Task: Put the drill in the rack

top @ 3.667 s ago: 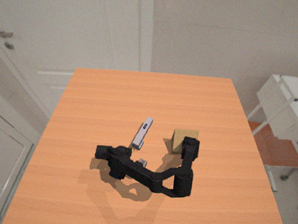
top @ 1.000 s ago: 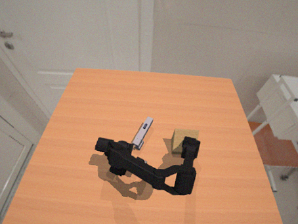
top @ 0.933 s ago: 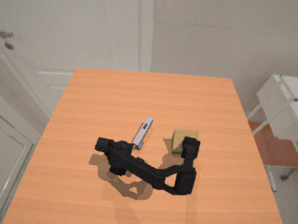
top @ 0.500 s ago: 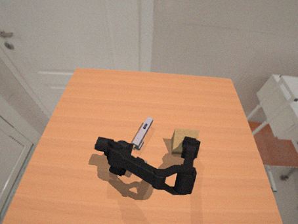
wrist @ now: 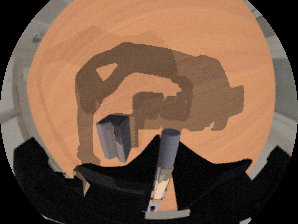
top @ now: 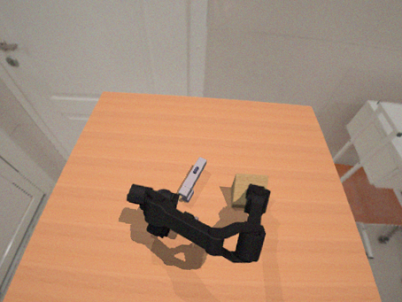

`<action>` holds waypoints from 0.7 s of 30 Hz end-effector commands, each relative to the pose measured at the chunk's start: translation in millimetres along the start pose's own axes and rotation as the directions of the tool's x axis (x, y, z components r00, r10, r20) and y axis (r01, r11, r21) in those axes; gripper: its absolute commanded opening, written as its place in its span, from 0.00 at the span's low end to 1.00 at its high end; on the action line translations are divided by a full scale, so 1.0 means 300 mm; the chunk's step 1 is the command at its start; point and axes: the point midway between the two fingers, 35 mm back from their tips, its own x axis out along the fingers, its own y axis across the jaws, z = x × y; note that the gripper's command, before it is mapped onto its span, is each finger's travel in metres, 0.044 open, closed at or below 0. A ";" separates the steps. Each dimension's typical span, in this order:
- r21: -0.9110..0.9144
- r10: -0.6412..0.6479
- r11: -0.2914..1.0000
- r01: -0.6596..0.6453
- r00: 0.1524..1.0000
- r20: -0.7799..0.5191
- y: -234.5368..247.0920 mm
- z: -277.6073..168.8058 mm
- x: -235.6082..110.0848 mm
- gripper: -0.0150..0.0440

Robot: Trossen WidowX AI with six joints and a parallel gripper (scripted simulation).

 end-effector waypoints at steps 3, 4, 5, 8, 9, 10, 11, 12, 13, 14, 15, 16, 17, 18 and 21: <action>-0.009 -0.005 1.000 0.005 1.000 0.001 -0.002 0.008 -0.010 0.25; -0.009 -0.005 1.000 0.005 1.000 0.001 -0.002 0.009 -0.011 0.25; -0.009 -0.005 1.000 0.005 1.000 0.001 0.000 0.009 -0.011 0.25; -0.009 -0.004 1.000 0.004 1.000 0.002 0.016 0.011 -0.009 0.25; -0.009 -0.004 1.000 0.004 1.000 0.002 0.024 0.012 -0.009 0.25; -0.009 -0.004 1.000 0.004 1.000 0.002 0.030 0.013 -0.008 0.25; -0.009 -0.004 1.000 0.004 1.000 0.002 0.036 0.013 -0.007 0.25; -0.009 -0.004 1.000 0.004 1.000 0.002 0.041 0.014 -0.006 0.25; -0.009 -0.004 1.000 0.004 1.000 0.002 0.047 0.014 -0.005 0.25; -0.009 -0.004 1.000 0.004 1.000 0.002 0.053 0.015 -0.004 0.25; -0.009 -0.004 1.000 0.004 1.000 0.002 0.059 0.016 -0.004 0.25; -0.009 -0.004 1.000 0.004 1.000 0.002 0.065 0.017 -0.003 0.25; -0.009 -0.004 1.000 0.004 1.000 0.002 0.071 0.018 -0.003 0.25; -0.009 -0.004 1.000 0.004 1.000 0.002 0.077 0.019 -0.003 0.25; -0.008 -0.004 1.000 0.004 1.000 0.002 0.094 0.021 -0.002 0.25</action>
